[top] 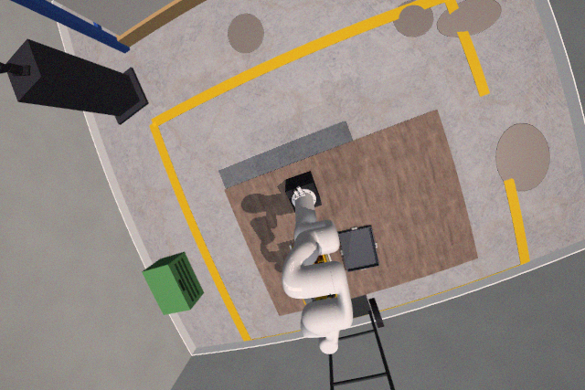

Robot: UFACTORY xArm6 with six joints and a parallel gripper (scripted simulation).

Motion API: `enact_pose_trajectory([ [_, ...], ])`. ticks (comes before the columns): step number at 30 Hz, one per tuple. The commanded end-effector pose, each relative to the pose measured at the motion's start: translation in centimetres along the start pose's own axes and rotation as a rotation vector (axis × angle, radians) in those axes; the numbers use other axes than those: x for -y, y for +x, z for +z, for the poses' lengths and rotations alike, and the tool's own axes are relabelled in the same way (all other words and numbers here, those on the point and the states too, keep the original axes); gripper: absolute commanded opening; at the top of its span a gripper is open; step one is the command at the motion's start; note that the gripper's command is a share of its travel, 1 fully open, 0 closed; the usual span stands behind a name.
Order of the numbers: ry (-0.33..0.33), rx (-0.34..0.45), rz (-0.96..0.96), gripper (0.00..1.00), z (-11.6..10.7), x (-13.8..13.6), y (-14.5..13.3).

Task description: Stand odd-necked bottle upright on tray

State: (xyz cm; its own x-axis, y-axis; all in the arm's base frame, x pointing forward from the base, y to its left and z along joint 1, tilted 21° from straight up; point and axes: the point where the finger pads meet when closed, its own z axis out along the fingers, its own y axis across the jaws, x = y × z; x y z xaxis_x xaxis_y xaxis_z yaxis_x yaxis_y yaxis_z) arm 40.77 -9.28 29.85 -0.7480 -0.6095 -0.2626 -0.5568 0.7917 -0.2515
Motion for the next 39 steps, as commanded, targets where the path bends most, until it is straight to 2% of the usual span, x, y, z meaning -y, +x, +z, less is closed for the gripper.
enact_pose_trajectory([
  [1, 0.002, 0.002, 0.000, 0.65, -1.33, 0.07, -0.06],
  [14, 0.002, 0.002, 0.000, 0.65, -2.17, 0.07, -0.06],
  [15, 0.002, 0.002, 0.000, 0.00, -2.17, 0.07, -0.06],
  [39, 0.002, 0.002, 0.000, 0.00, -2.17, 0.07, -0.06],
])
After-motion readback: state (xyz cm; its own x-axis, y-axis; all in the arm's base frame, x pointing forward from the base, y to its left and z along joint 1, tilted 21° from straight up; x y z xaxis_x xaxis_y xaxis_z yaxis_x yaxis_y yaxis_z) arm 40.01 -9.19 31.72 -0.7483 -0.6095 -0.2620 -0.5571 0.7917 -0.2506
